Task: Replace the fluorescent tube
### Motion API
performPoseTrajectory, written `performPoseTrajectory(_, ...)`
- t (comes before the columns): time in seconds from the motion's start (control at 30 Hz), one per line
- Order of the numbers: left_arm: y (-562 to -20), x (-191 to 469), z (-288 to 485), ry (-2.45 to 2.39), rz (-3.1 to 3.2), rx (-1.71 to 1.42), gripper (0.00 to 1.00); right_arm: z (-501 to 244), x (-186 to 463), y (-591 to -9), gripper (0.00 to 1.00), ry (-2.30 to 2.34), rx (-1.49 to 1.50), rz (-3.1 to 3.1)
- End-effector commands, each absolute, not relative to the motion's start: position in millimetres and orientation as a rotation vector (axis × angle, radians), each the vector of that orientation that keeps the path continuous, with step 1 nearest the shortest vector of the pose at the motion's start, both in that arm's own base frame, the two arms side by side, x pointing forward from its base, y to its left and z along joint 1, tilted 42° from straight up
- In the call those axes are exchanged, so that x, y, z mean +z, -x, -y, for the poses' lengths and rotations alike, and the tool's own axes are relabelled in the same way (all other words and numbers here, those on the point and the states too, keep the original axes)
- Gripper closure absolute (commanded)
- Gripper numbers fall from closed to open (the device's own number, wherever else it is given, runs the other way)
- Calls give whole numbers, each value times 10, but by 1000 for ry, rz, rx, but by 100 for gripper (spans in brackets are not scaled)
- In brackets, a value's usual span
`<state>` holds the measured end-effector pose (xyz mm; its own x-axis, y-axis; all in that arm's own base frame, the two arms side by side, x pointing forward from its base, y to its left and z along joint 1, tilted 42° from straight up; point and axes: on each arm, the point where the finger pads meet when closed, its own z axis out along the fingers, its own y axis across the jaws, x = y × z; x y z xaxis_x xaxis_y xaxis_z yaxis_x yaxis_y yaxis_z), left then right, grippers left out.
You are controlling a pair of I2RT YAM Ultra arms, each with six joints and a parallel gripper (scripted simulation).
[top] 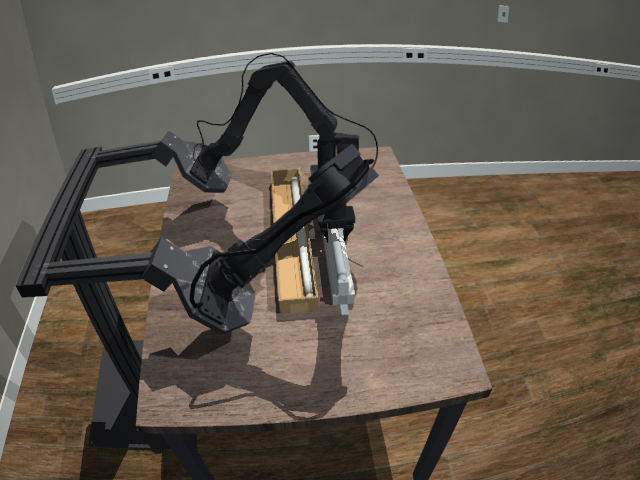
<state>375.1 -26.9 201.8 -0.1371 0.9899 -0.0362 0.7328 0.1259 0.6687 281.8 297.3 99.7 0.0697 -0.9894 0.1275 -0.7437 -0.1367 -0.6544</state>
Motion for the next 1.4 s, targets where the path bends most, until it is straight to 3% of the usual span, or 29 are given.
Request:
performPoseTrajectory(0.0, -3697, 2056, 284, -1662, -1911, 701, 51, -3182, 1130, -2800, 51, 1908, -729, -1683)
performPoseTrajectory(0.33, -3697, 2056, 284, -1662, -1911, 701, 51, -3182, 1130, -2800, 51, 1908, -729, -1683)
performPoseTrajectory(0.93, -3394, 2627, 373, -1619, -1880, 710, 51, -3157, 1590, -2390, 51, 1907, -719, -1687)
performPoseTrajectory(1.37, -3403, 2544, 311, -1629, -1882, 722, 51, -3155, 1593, -2403, 51, 1910, -716, -1671)
